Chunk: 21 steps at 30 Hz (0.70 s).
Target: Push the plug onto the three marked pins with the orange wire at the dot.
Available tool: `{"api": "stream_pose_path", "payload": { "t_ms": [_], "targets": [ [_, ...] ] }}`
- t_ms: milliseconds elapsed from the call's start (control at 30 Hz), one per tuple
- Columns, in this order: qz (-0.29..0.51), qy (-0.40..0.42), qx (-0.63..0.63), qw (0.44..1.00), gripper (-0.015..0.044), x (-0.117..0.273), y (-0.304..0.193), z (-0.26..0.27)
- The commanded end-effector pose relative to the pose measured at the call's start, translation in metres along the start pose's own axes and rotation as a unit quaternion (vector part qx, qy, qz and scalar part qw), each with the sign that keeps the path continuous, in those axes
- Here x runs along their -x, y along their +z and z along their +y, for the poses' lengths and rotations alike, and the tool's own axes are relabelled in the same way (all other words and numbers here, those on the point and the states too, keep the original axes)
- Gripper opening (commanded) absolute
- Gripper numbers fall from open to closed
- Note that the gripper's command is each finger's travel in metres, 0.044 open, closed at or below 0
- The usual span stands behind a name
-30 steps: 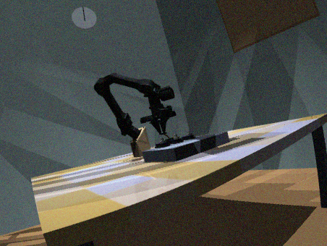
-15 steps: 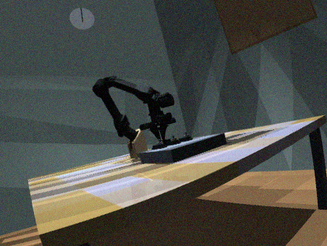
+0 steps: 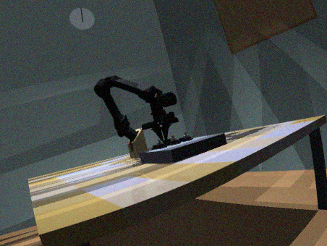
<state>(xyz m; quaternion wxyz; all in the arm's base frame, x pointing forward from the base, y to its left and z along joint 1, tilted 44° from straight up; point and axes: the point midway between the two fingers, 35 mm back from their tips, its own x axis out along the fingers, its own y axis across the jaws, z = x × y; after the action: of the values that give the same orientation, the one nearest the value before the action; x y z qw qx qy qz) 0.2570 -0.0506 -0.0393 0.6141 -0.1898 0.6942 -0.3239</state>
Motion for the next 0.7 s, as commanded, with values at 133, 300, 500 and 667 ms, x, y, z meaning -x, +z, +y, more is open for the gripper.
{"api": "stream_pose_path", "payload": {
  "t_ms": [133,300,500,667],
  "targets": [
    [0.000,-0.002,0.003,1.000,0.0000,0.000,0.006,0.000],
    [0.000,-0.002,0.003,1.000,0.0000,0.000,0.009,0.000],
    [0.000,-0.002,0.003,1.000,0.0000,0.000,0.013,0.000],
    [0.000,-0.002,0.003,1.000,0.0000,0.001,0.016,0.000]
  ]
}}
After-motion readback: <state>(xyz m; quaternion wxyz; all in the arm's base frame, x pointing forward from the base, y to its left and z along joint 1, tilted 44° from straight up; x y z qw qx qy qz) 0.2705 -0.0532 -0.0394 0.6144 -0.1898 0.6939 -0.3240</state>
